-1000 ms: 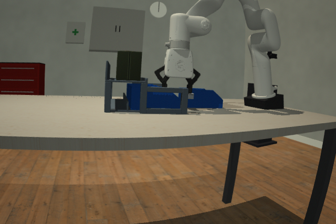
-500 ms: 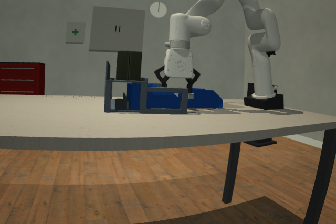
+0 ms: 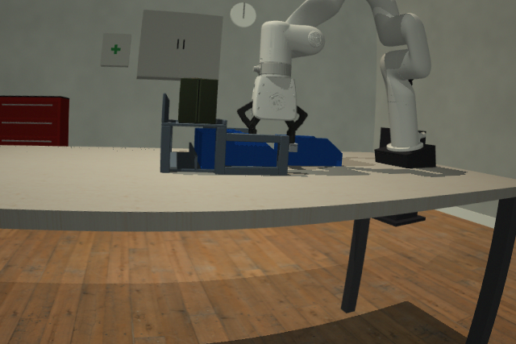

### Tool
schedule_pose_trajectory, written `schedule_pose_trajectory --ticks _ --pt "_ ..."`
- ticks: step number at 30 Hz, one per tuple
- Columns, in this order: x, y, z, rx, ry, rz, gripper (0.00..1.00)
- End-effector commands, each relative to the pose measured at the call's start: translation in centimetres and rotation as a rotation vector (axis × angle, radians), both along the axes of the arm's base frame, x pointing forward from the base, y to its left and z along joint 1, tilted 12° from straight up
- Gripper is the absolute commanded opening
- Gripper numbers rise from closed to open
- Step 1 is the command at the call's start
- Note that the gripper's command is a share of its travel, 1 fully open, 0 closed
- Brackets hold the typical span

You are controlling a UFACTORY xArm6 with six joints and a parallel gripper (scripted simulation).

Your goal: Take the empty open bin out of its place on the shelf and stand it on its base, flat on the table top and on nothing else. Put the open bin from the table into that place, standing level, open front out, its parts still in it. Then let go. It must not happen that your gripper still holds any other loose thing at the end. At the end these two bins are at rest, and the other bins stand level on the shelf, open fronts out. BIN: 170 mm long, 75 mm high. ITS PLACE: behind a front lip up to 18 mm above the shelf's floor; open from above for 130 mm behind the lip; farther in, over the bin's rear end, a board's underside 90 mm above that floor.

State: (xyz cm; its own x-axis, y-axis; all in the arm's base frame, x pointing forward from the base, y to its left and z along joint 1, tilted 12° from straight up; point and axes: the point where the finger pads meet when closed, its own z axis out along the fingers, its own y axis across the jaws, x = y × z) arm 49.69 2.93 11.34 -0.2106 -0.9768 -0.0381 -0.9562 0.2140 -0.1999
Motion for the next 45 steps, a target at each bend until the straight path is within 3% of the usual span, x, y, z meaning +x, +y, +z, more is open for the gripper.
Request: schedule_pose_trajectory --ticks 1,45 --pt "0.2 0.0 0.0 0.000 -0.004 0.000 0.95" --pt "0.5 0.0 -1.6 0.000 -0.004 0.000 0.95"
